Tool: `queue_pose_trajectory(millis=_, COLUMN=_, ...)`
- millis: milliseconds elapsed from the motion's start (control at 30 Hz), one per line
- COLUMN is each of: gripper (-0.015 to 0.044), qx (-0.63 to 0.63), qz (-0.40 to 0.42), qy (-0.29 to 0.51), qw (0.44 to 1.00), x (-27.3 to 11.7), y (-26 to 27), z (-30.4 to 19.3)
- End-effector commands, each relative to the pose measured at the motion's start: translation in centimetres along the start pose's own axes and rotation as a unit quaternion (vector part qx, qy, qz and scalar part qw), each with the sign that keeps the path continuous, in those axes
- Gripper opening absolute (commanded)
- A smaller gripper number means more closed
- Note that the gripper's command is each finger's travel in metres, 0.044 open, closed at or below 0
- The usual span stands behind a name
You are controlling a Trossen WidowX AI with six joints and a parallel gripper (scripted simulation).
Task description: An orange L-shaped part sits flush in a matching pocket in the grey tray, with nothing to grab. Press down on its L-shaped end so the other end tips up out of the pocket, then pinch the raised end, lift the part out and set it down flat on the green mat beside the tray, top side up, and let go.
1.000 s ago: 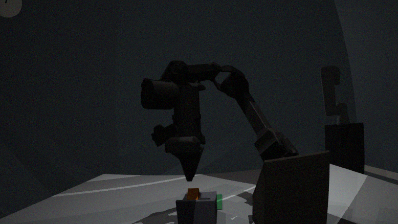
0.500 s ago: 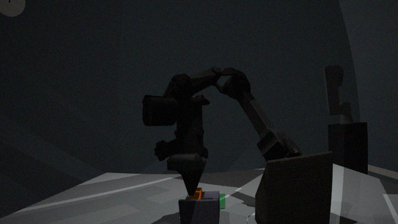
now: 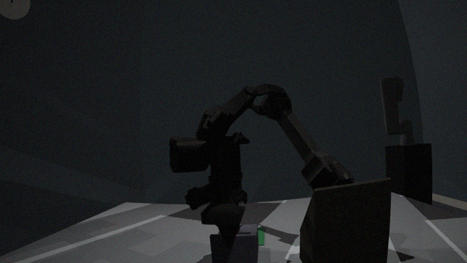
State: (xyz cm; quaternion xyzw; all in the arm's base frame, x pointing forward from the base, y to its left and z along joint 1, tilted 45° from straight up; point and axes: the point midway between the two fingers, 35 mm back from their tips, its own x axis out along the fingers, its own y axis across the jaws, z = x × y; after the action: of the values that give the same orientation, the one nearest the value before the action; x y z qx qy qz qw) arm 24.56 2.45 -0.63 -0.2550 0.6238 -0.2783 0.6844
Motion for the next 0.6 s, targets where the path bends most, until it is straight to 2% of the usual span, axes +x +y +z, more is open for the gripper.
queue_pose_trajectory(millis=0, gripper=0.018, qx=-0.004, qz=-0.004, qy=0.003, qw=1.0, x=0.9, y=0.0, z=-0.2)
queue_pose_trajectory(millis=567, gripper=0.018, qx=-0.004, qz=-0.005, qy=0.003, qw=1.0, x=3.3, y=-0.1, z=-0.2)
